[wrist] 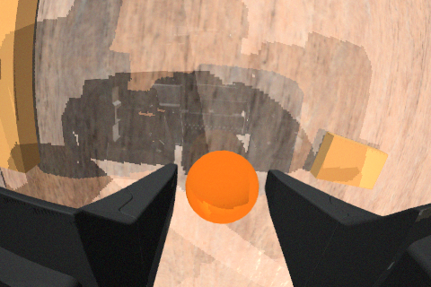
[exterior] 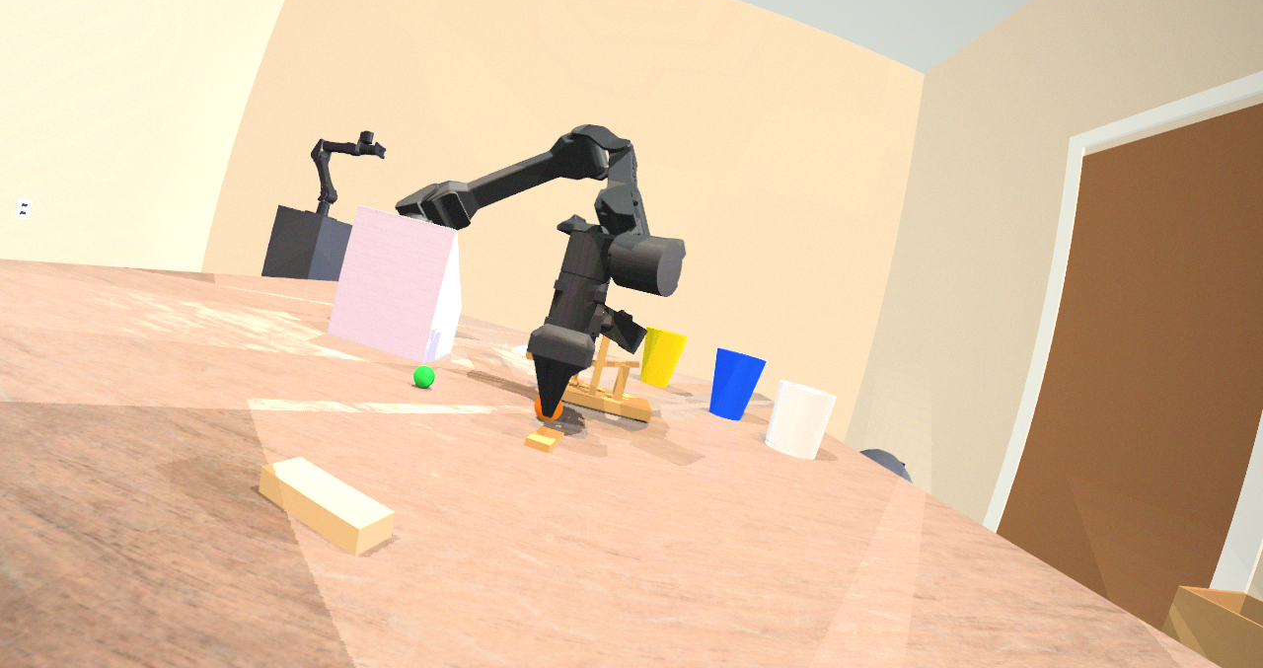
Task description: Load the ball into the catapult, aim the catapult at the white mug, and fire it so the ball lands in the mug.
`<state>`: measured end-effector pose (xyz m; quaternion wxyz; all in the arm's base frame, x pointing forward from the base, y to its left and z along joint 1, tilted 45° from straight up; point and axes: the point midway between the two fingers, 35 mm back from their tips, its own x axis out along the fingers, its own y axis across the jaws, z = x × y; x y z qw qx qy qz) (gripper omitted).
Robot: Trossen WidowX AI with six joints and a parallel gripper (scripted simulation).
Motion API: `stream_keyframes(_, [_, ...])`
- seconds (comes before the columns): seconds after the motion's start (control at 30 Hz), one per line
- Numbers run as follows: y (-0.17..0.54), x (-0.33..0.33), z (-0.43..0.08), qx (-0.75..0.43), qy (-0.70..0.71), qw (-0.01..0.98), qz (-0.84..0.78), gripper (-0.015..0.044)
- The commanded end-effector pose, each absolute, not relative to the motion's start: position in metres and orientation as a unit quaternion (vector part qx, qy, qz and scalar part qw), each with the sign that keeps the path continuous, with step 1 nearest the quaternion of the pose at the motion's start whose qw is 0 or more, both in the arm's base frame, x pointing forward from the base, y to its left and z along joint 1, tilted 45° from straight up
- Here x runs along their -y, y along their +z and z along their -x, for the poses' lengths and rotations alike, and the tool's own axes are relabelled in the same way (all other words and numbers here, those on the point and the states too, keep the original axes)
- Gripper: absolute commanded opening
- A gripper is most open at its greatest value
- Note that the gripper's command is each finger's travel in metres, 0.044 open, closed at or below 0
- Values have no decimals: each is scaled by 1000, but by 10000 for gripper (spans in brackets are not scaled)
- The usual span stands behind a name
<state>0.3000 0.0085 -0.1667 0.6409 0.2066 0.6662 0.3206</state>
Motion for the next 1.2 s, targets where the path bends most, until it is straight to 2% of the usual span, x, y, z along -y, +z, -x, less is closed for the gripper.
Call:
stream_keyframes(0.0, [-168, -10, -297, -668, 320, 638, -213, 136])
stream_keyframes(0.2, [-168, -10, -297, -668, 320, 638, -213, 96])
stream_keyframes(0.33, [-160, -2, -301, -668, 319, 638, -212, 0])
stream_keyframes(0.8, [-77, 75, -312, -669, 318, 638, -211, 0])
stream_keyframes(0.97, [-76, 75, -312, -669, 318, 637, -211, 0])
stream_keyframes(1.17, [-58, 41, -304, -695, 332, 606, -200, 0])
